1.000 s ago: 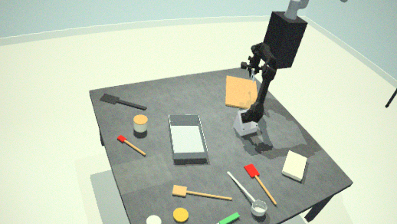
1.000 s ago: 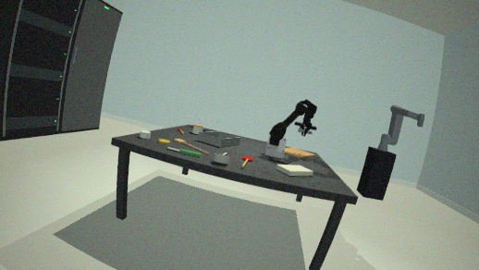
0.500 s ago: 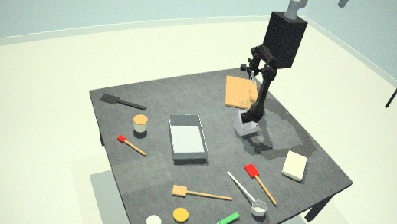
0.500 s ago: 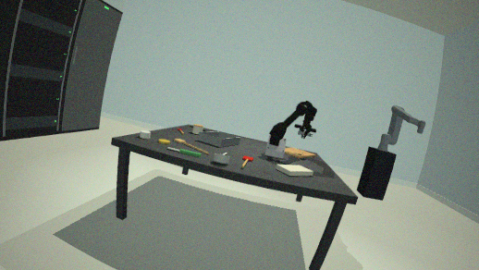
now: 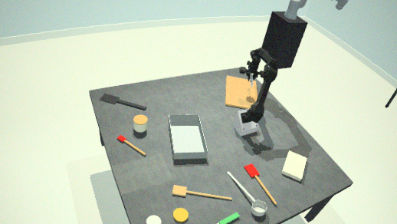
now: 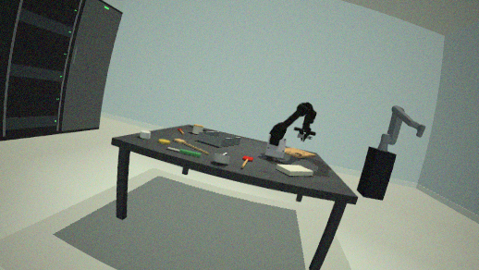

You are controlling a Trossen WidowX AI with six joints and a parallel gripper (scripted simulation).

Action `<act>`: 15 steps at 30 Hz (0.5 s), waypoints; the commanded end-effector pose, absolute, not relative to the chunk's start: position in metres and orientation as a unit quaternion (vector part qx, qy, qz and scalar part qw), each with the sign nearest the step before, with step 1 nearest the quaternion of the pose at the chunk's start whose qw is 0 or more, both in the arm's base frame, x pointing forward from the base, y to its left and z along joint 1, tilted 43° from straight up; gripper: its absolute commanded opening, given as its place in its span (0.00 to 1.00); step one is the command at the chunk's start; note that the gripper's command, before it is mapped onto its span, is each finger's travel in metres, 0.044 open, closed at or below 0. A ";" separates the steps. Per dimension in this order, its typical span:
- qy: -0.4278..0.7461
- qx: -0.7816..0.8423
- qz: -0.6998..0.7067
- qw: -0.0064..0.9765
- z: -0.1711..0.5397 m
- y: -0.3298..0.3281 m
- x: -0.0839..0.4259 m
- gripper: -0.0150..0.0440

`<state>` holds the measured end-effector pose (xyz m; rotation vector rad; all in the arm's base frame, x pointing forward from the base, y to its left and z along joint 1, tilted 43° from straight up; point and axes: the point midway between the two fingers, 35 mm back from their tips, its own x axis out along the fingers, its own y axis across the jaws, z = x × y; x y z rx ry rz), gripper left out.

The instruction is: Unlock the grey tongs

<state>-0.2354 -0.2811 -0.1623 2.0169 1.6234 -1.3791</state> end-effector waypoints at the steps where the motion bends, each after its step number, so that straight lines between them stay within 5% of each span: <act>1: 0.554 0.681 -0.467 0.105 -0.167 -0.278 -0.236 0.00; 15: 0.554 0.681 -0.467 0.105 -0.184 -0.262 -0.237 0.00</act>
